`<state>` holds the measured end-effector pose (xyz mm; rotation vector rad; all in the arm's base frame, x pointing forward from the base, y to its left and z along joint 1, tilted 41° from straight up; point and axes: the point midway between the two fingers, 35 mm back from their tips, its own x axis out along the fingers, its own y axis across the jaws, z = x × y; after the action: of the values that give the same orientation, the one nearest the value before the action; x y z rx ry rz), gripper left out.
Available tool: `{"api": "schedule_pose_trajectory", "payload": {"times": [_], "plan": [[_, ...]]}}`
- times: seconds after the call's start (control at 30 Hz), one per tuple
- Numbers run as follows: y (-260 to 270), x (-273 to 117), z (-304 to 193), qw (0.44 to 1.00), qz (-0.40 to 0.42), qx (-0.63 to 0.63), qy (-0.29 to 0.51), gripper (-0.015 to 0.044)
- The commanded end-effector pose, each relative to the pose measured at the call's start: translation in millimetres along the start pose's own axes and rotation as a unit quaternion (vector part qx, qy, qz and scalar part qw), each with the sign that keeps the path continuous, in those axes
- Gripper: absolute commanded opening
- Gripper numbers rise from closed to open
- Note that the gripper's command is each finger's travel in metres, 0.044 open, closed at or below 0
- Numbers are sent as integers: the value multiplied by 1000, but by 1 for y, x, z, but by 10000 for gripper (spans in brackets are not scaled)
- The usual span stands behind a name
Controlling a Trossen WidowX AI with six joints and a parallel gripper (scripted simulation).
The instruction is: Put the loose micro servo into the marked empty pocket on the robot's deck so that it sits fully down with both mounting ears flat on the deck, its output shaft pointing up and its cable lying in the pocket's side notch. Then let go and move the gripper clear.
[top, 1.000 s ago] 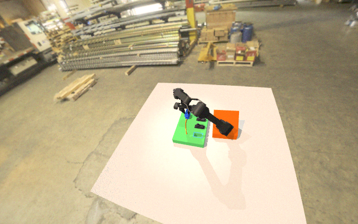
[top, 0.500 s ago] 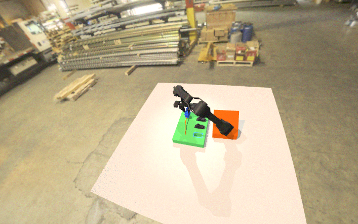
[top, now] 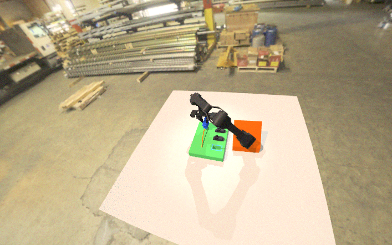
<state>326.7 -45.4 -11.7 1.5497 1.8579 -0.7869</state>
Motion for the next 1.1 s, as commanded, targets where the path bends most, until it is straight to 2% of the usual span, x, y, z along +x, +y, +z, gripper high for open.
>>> {"api": "schedule_pose_trajectory", "payload": {"times": [0.0, 0.33, 1.07], "plan": [[-10, -3, 6, 1000, 3, -1, -4, 0], [-19, -3, -3, 1000, 3, -1, -4, 0], [-27, -2, -140, 1000, 2, 0, 0, 0]]}}
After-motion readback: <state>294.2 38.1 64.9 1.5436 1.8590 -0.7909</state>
